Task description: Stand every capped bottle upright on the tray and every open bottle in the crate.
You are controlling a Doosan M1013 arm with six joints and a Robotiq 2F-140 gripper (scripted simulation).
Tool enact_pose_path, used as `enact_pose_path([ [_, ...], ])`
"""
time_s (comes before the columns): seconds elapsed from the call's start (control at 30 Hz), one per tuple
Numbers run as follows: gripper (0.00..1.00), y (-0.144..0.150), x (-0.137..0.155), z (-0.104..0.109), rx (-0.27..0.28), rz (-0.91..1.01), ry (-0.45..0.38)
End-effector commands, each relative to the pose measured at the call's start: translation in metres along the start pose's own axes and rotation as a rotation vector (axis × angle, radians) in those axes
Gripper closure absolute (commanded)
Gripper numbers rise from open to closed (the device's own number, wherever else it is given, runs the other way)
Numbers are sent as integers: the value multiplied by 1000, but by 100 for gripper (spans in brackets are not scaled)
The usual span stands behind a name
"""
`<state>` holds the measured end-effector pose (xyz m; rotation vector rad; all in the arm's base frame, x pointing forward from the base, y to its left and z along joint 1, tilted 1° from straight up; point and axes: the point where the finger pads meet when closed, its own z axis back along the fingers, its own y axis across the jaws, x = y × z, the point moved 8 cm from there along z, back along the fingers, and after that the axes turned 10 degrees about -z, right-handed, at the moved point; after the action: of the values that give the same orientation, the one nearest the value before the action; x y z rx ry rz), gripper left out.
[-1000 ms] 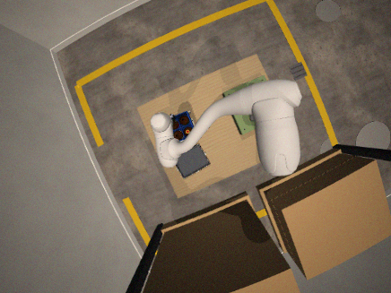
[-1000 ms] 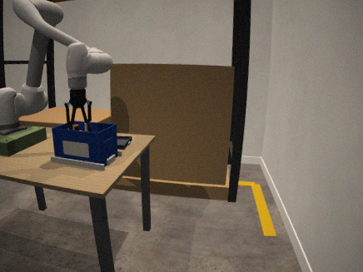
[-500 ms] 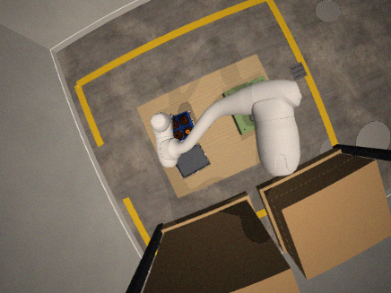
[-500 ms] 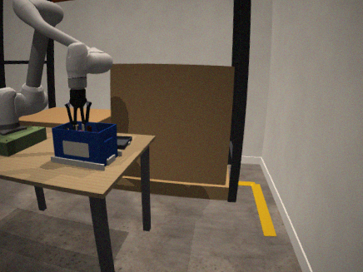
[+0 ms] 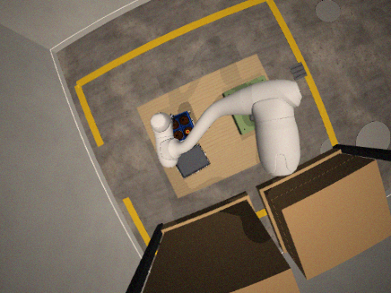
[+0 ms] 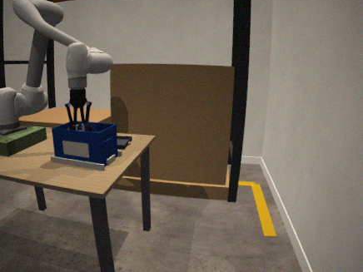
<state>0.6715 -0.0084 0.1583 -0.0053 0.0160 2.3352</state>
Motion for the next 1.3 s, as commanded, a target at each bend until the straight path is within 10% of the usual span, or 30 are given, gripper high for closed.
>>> enact_pose_path([
  [0.0, 100, 0, 0, 0, 0, 0, 0],
  [1.27, 100, 0, 0, 7, 0, 0, -1],
])
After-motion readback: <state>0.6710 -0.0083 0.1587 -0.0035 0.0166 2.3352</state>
